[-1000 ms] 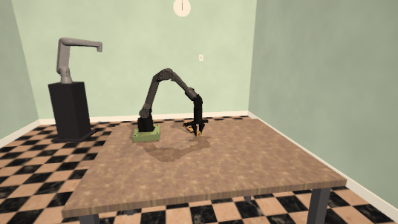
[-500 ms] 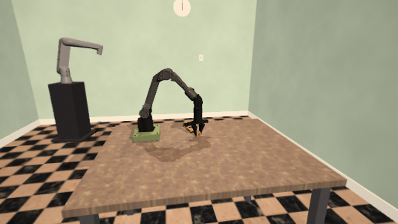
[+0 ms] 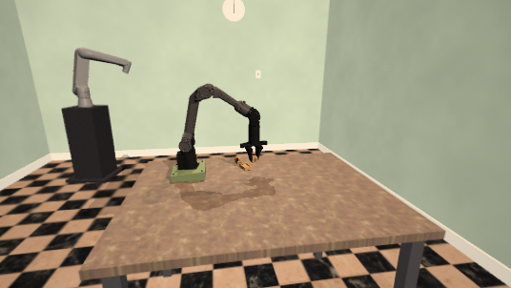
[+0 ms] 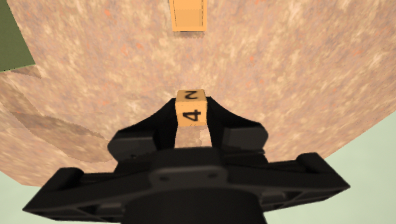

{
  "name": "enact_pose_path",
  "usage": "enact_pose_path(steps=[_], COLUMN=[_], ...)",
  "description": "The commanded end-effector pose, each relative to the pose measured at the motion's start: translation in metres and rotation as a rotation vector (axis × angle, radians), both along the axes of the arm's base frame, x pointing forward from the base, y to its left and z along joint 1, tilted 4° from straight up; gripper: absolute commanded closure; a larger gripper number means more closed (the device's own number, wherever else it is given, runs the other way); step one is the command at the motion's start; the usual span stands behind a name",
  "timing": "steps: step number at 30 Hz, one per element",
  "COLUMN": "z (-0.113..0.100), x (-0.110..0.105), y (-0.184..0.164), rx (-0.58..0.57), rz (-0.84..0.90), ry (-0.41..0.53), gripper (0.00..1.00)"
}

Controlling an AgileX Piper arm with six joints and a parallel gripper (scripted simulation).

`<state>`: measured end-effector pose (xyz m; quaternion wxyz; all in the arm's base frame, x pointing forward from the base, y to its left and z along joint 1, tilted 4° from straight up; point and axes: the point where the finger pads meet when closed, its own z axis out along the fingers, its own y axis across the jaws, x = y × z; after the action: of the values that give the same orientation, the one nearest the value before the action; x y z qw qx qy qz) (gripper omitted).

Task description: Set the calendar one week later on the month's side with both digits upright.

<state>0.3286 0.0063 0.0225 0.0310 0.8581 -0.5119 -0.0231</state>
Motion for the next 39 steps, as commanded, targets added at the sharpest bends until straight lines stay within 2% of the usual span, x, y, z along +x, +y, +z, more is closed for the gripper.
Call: enact_pose_path(steps=[1, 6, 17, 19, 22, 24, 39], z=[0.016, 0.03, 0.03, 0.032, 0.039, 0.041, 0.039], x=[0.003, 0.004, 0.002, -0.006, -0.041, -0.055, -0.056], y=[0.001, 0.001, 0.003, 0.027, 0.091, 0.109, 0.11], rx=[0.001, 0.001, 0.001, 0.002, 0.002, 0.0, 0.0], rz=[0.001, 0.001, 0.0, -0.001, -0.003, -0.003, -0.003], ry=[-0.008, -0.008, -0.004, -0.005, -0.004, -0.003, -0.002], gripper=[0.65, 0.65, 0.65, 0.65, 0.65, 0.65, 0.65])
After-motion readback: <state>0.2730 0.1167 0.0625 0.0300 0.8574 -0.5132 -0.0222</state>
